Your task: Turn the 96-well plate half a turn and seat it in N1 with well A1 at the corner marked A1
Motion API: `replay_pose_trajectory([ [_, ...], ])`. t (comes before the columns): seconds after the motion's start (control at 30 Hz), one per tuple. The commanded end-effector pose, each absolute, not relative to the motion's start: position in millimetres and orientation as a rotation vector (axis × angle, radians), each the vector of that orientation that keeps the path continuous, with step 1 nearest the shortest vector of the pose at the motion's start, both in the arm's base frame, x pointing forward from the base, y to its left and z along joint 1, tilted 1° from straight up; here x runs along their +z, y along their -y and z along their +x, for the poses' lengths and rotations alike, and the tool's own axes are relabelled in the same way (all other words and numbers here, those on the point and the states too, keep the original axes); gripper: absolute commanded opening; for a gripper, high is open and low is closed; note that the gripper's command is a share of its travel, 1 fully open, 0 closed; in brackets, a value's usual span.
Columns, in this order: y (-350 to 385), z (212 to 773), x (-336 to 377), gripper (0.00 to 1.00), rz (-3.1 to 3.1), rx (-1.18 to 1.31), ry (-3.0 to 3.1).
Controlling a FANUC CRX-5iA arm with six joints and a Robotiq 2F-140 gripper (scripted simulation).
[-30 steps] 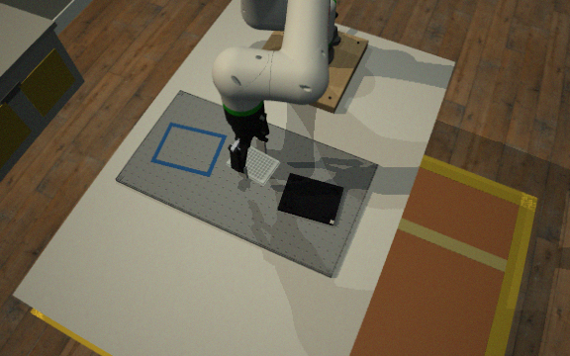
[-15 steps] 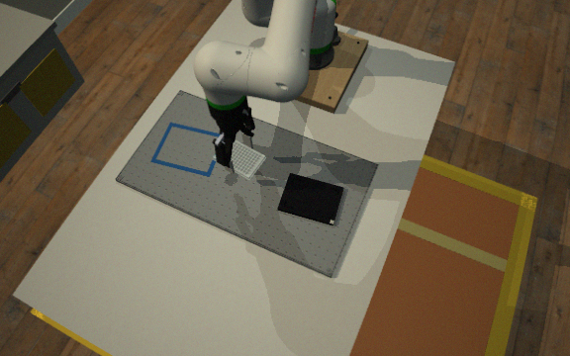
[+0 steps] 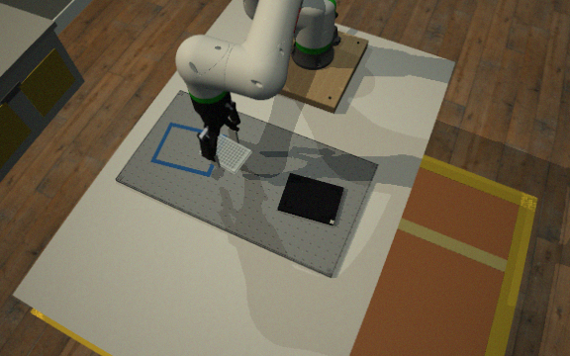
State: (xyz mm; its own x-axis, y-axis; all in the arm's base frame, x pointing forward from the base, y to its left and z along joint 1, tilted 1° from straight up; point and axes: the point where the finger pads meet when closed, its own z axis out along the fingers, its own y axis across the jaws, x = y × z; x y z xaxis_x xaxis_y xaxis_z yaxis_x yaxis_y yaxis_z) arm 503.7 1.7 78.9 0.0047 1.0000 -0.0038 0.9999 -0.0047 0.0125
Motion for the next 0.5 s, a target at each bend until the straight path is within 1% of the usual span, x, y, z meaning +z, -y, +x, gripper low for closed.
replay_pose_trajectory([
  [0.0, 5, 505, 79, 0.00, 2.219, 0.010, -2.208],
  [0.47, 48, 510, 78, 0.00, 2.219, 0.010, -2.208],
])
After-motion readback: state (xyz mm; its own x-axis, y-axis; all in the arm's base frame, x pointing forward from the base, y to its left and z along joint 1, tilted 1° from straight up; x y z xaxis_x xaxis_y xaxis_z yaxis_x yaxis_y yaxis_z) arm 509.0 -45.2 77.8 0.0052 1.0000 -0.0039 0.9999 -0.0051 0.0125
